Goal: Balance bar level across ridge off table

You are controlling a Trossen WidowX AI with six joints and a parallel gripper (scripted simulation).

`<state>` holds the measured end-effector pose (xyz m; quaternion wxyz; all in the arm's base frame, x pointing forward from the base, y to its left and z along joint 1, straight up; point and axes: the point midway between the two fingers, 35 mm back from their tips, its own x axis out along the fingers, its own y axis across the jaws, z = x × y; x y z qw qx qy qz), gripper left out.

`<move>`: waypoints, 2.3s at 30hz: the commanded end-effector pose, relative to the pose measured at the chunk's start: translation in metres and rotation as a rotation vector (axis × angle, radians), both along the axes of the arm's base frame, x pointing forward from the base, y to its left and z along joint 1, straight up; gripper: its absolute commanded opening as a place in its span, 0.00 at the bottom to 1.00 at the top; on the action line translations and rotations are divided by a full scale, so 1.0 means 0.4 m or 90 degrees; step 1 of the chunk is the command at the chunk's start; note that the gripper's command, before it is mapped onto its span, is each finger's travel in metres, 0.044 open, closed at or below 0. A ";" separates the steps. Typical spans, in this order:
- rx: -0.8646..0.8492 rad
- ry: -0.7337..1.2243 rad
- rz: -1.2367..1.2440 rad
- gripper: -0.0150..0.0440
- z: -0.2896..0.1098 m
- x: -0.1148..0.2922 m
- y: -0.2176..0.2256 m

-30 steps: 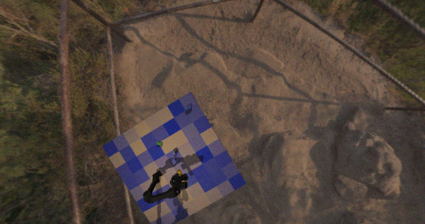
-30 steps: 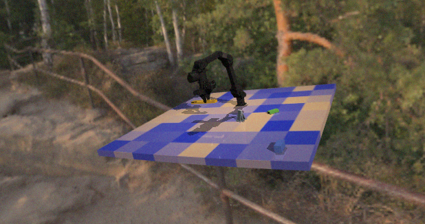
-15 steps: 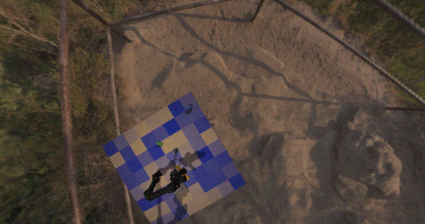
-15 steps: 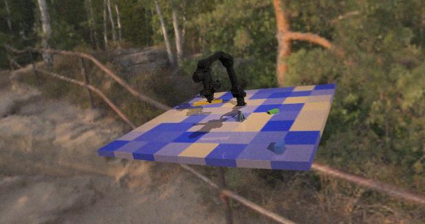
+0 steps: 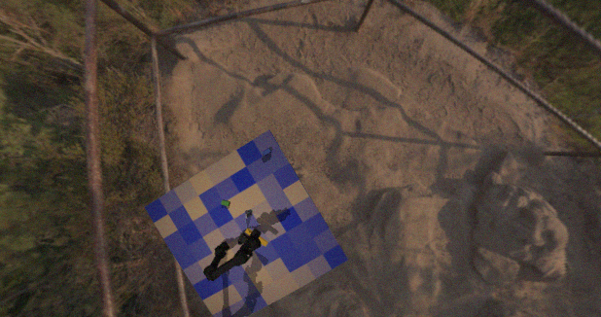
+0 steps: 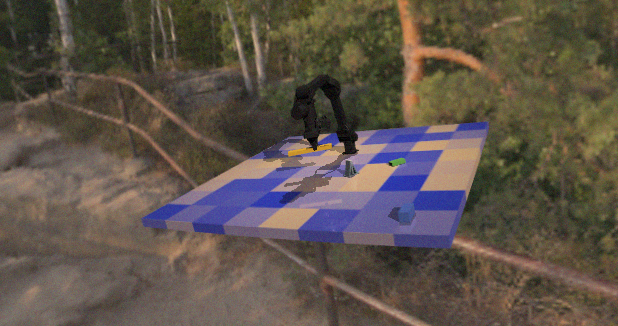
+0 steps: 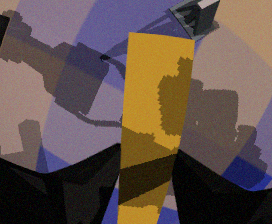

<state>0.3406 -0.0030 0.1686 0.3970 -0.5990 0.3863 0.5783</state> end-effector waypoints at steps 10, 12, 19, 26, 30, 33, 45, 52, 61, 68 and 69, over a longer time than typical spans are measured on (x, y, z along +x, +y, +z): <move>0.001 0.002 0.140 0.25 -0.001 0.012 0.129; 0.000 0.002 0.160 0.25 -0.001 0.011 0.148; 0.000 0.002 0.231 0.25 -0.001 0.004 0.214; -0.001 0.002 0.303 0.25 -0.001 -0.010 0.280; -0.002 0.002 0.344 0.25 -0.001 -0.021 0.316; -0.002 0.002 0.375 0.25 -0.001 -0.032 0.341; -0.003 0.002 0.451 0.25 -0.006 -0.067 0.397; -0.003 0.001 0.451 0.25 -0.032 -0.067 0.400; -0.003 0.002 0.451 0.25 -0.069 -0.066 0.397; -0.003 0.002 0.451 0.25 -0.097 -0.067 0.394; -0.003 0.002 0.451 0.25 -0.101 -0.067 0.393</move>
